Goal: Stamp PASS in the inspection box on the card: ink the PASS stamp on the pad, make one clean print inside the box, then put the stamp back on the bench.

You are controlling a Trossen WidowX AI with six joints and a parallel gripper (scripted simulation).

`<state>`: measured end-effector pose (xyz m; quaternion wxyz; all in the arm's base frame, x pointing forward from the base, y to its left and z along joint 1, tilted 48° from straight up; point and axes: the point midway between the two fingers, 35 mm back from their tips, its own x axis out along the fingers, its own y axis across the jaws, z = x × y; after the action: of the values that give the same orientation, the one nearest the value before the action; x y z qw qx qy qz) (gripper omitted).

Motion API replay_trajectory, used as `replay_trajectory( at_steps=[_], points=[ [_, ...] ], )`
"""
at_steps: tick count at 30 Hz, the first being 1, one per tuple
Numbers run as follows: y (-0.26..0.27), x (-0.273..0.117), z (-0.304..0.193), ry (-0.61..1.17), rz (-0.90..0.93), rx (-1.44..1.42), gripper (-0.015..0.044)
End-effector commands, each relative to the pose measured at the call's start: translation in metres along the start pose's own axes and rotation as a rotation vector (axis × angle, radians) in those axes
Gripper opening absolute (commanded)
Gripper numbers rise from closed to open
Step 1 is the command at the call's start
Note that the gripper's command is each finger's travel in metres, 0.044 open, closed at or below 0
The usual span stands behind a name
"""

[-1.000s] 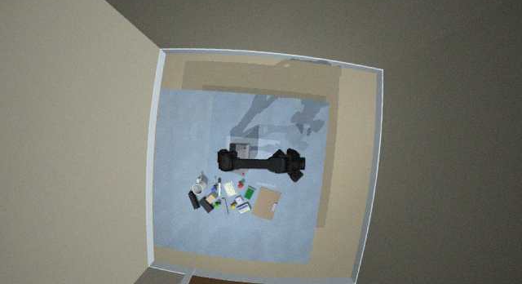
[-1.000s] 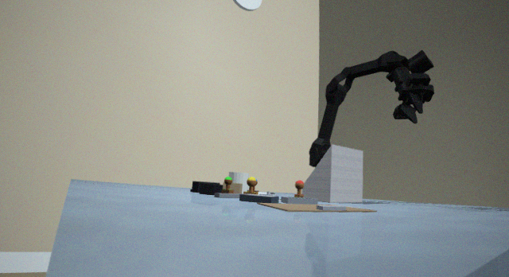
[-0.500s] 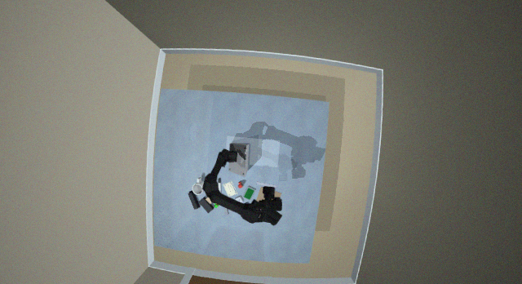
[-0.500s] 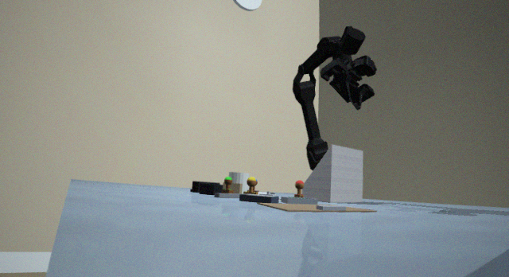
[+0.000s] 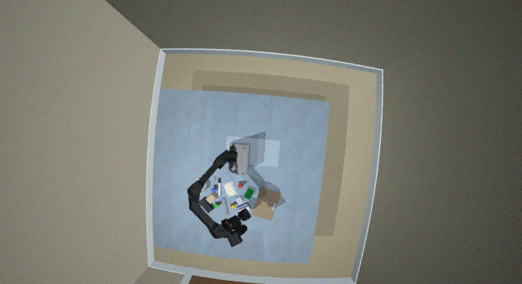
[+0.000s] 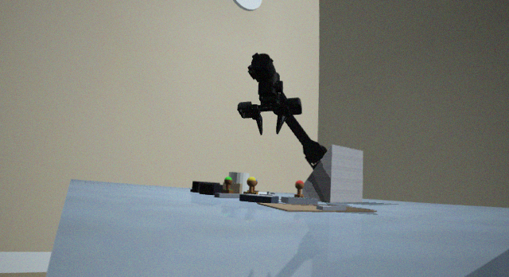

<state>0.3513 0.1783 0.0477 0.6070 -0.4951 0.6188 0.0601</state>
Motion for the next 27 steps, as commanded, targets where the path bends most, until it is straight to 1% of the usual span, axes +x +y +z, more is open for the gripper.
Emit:
replay_trajectory(
  at_steps=[1,9,12,19,27],
  points=[
    [-0.062,0.02,-0.032,0.068,-0.046,0.247,0.0216],
    [-0.16,0.053,-0.113,0.198,-0.165,0.679,0.0216],
    [-0.161,0.054,-0.125,0.208,-0.174,0.706,0.0216],
    [-0.161,0.055,-0.125,0.208,-0.174,0.706,0.0216],
    [-0.162,0.067,-0.127,0.207,-0.173,0.706,0.0216]
  ],
)
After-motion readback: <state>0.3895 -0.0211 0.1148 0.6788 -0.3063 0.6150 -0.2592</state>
